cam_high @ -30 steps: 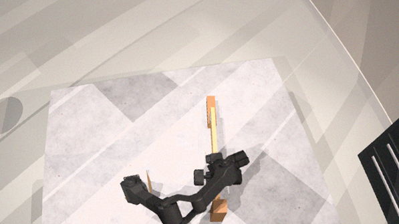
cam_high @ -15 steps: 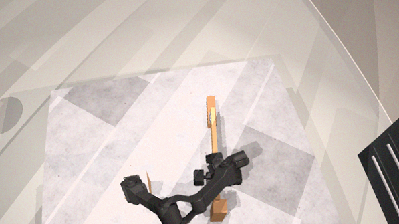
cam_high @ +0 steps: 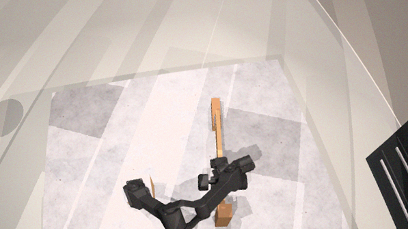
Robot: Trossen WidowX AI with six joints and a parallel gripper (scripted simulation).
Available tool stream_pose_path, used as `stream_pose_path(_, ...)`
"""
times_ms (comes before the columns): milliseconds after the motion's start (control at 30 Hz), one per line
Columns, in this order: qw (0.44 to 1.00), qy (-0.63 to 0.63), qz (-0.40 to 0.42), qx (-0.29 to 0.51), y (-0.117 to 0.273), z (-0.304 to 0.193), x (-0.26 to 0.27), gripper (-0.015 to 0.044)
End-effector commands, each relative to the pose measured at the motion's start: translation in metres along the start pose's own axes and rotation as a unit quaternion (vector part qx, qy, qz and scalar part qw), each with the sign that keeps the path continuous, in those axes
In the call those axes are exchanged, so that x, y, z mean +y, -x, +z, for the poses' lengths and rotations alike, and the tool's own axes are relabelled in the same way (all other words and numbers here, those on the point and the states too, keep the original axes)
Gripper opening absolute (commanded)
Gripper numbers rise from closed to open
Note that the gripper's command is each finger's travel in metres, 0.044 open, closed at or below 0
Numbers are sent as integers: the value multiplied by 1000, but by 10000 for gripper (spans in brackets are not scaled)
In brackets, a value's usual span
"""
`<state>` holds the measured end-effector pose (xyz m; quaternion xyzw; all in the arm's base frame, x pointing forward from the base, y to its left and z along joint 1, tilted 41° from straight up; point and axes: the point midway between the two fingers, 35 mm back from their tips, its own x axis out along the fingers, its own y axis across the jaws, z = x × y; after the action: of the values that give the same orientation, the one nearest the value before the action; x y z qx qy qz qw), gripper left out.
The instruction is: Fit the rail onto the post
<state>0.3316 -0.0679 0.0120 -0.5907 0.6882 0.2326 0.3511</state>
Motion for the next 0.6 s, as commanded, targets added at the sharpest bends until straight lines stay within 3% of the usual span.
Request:
stream_pose_path(0,1000,0,-3,4,2,-4,-1,0)
stream_pose_path(567,1000,0,-3,4,3,-9,-1,0)
